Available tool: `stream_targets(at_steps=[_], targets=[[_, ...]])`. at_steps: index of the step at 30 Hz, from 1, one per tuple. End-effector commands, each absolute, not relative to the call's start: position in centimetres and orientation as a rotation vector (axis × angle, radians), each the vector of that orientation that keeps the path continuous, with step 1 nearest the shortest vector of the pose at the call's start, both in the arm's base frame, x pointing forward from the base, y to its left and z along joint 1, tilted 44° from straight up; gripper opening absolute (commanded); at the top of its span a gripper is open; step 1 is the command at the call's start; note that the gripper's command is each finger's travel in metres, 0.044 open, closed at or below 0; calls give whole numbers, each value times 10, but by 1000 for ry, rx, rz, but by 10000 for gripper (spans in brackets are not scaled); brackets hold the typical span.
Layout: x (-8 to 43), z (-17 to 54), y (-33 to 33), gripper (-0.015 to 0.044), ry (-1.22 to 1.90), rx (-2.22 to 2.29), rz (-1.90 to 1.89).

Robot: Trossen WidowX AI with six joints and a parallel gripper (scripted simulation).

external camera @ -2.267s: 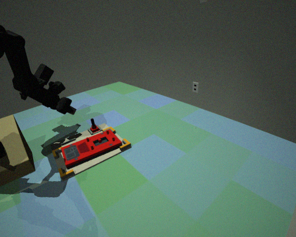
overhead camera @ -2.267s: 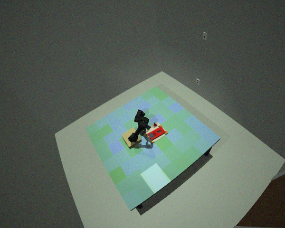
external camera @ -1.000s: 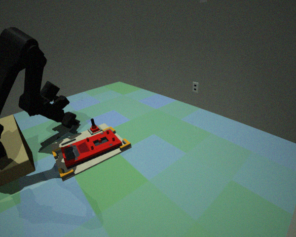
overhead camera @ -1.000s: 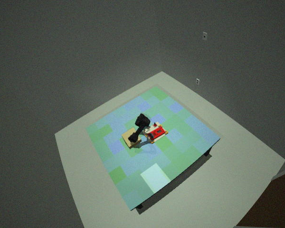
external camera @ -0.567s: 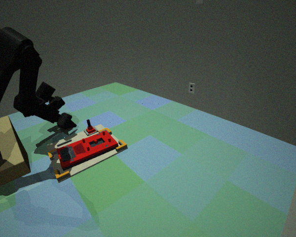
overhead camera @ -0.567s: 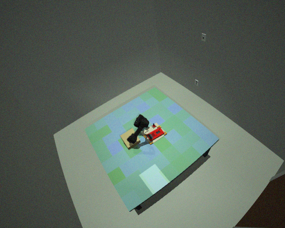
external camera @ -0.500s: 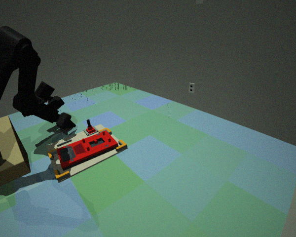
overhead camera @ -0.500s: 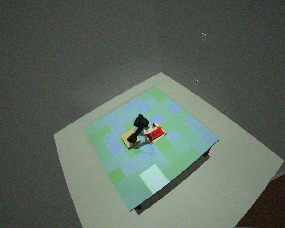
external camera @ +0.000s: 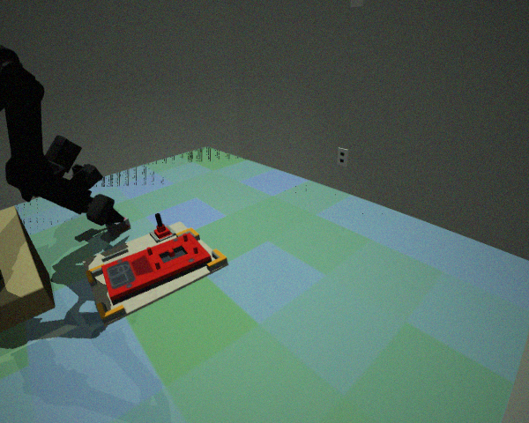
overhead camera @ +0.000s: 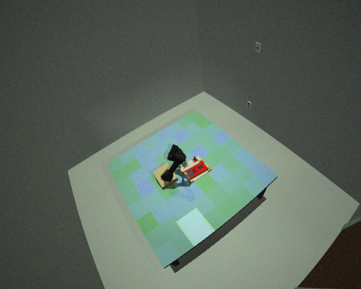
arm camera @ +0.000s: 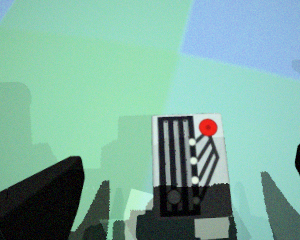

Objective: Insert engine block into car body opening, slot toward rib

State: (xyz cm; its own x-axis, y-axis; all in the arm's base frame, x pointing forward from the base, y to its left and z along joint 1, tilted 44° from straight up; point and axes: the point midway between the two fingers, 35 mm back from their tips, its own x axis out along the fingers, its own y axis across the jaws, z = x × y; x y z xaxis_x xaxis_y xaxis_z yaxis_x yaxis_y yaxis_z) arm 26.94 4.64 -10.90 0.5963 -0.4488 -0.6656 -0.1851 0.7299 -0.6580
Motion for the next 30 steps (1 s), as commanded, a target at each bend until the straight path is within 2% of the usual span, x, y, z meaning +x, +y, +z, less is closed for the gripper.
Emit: stream_targets(at_steps=[1, 14, 30], targets=[[270, -109, 47, 440, 939, -766, -168], [272, -111, 48, 440, 957, -764, -171], [296, -123, 63, 440, 1394, -711, -320]])
